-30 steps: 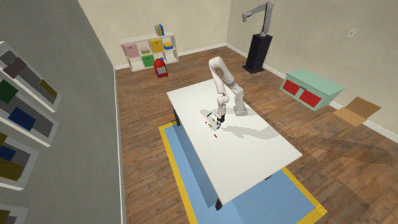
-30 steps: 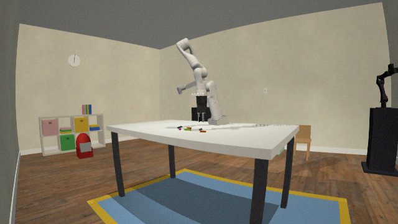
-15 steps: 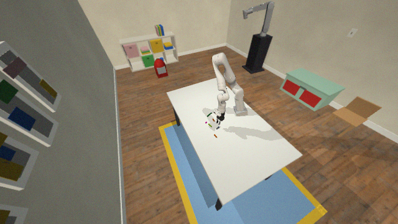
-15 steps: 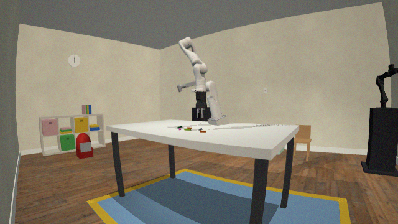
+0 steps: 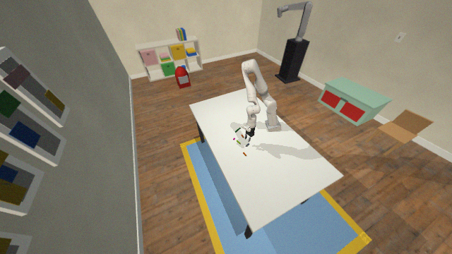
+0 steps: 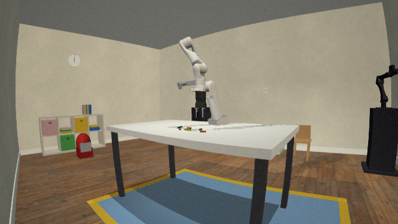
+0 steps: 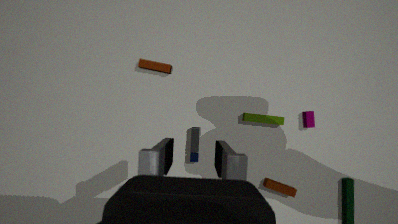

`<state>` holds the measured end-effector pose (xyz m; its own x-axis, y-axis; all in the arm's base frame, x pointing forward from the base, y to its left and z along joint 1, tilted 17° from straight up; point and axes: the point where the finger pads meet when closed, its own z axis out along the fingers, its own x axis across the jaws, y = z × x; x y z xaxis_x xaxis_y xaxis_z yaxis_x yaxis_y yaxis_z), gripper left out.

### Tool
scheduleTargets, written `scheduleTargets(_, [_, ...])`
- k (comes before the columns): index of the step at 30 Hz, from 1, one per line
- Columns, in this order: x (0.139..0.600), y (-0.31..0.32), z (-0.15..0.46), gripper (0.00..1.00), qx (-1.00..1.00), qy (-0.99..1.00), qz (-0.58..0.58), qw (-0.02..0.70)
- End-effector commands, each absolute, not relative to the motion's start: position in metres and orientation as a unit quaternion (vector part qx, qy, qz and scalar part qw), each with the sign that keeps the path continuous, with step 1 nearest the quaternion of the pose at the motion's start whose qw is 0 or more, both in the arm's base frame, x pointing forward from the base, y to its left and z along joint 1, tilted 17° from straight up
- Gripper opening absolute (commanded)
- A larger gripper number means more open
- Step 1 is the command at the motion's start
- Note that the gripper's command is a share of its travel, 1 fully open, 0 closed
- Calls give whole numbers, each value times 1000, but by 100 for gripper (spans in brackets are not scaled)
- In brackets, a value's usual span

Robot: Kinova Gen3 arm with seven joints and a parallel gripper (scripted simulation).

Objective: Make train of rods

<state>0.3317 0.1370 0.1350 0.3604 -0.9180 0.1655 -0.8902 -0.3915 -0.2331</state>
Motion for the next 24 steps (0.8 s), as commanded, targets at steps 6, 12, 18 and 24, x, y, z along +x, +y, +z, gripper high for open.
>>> scheduleTargets(6, [332,137,135,100,-823,549,-135,52])
scheduleTargets(12, [332,137,135,100,-823,549,-135,52])
scheduleTargets(18, [332,138,135,100,-825,546,-136,52])
scheduleTargets(24, [334,140,136,100,-833,535,-136,50])
